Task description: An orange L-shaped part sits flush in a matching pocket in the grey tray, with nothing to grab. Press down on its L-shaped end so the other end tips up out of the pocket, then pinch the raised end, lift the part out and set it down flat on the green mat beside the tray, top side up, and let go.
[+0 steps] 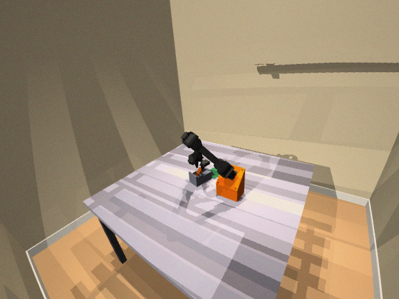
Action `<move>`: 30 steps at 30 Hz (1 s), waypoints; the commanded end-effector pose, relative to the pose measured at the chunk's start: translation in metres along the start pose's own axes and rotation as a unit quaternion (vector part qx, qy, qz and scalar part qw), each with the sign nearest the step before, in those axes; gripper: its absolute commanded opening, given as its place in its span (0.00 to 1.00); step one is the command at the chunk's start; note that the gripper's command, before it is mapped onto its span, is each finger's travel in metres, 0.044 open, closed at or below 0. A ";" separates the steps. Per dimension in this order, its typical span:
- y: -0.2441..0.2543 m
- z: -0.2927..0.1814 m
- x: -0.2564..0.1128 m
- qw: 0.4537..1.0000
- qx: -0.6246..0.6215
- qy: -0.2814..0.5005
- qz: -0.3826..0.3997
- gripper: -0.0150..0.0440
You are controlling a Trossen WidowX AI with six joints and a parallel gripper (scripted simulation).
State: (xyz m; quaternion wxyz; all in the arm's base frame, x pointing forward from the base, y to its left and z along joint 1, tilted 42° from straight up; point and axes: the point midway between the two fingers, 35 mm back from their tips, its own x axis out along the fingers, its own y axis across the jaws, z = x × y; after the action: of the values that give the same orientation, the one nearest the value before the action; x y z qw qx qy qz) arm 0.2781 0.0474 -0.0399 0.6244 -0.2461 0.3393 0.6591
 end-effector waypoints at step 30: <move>0.001 0.001 0.016 1.000 0.000 -0.001 0.001 0.25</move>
State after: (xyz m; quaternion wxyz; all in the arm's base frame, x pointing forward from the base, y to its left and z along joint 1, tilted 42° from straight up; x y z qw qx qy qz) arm 0.2745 0.0585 -0.0520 0.6236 -0.2435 0.3402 0.6603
